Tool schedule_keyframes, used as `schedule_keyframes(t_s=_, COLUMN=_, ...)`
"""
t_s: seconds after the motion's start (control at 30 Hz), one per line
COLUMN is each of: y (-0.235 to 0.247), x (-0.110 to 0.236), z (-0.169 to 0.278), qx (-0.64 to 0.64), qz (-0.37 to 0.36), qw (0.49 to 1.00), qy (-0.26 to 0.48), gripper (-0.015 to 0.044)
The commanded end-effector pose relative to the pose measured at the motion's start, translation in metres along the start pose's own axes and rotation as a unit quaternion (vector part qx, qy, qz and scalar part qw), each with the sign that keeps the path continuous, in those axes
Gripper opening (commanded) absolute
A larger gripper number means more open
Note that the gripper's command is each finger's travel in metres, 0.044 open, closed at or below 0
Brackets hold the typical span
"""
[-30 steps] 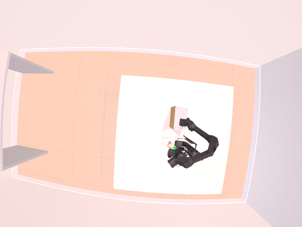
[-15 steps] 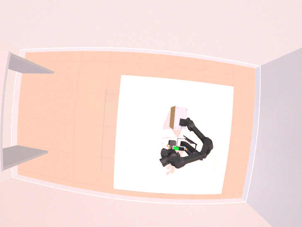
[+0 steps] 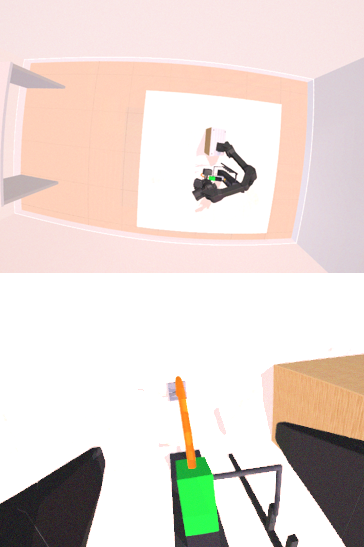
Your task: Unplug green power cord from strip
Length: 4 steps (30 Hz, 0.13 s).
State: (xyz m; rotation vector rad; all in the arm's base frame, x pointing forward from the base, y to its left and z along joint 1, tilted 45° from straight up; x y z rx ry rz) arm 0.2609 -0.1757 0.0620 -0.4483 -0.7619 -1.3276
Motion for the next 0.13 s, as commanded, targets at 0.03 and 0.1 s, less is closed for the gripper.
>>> schedule_keyframes(t_s=0.03, y=-0.0004, x=0.0002, z=-0.0002, qx=0.002, qz=0.003, qw=1.0, qy=-0.001, gripper=0.044)
schedule_keyframes(t_s=0.1, y=-0.0004, x=0.0002, z=-0.0002, qx=0.002, qz=0.003, qw=1.0, qy=-0.001, gripper=0.044)
Point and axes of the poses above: the point midway between the two fingers, 35 mm back from their tips, its own x axis back along the fingers, its own y axis across the jaws, z = x × y, the point moved 8 cm from there along x, back along the fingers, and after that the axes turned 11 degrees about x, right-handed, at the moved point
